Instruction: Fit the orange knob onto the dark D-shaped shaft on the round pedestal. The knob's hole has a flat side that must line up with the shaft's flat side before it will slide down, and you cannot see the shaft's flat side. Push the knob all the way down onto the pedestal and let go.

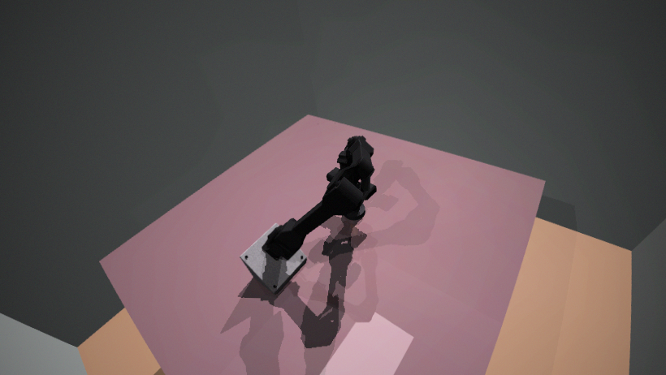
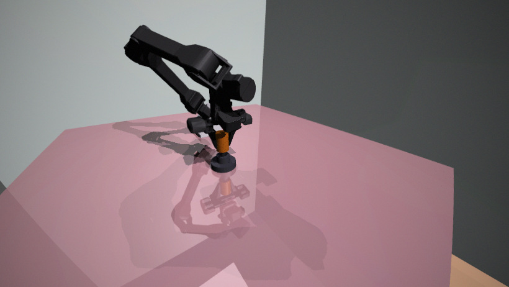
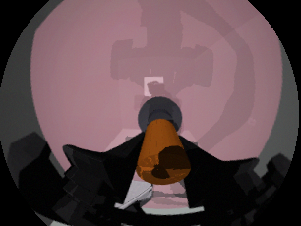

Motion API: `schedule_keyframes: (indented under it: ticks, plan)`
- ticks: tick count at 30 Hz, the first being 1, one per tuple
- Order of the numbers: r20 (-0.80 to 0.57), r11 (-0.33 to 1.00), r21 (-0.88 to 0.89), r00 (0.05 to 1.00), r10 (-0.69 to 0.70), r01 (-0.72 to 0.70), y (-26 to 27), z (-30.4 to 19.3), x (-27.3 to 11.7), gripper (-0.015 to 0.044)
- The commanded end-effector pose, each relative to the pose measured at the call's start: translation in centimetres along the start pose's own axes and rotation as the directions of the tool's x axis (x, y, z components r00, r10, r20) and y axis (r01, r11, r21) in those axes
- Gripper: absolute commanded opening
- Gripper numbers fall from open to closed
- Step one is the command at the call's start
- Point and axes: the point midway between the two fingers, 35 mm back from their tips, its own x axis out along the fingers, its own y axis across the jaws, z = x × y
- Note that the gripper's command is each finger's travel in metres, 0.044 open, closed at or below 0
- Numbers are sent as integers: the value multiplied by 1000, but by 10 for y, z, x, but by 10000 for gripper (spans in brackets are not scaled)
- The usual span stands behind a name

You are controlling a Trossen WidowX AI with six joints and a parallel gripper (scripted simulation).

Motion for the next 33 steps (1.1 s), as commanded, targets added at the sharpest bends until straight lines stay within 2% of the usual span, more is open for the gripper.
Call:
schedule_keyframes:
  ticks: [1,8,33]
  plan:
    - [4,1000,15,1000,3,-3,0,0,-4,0]
    - [4,977,214,1000,3,-4,-1,2,-4,0]
    - [4,977,214,1000,3,-4,0,1,1,0]
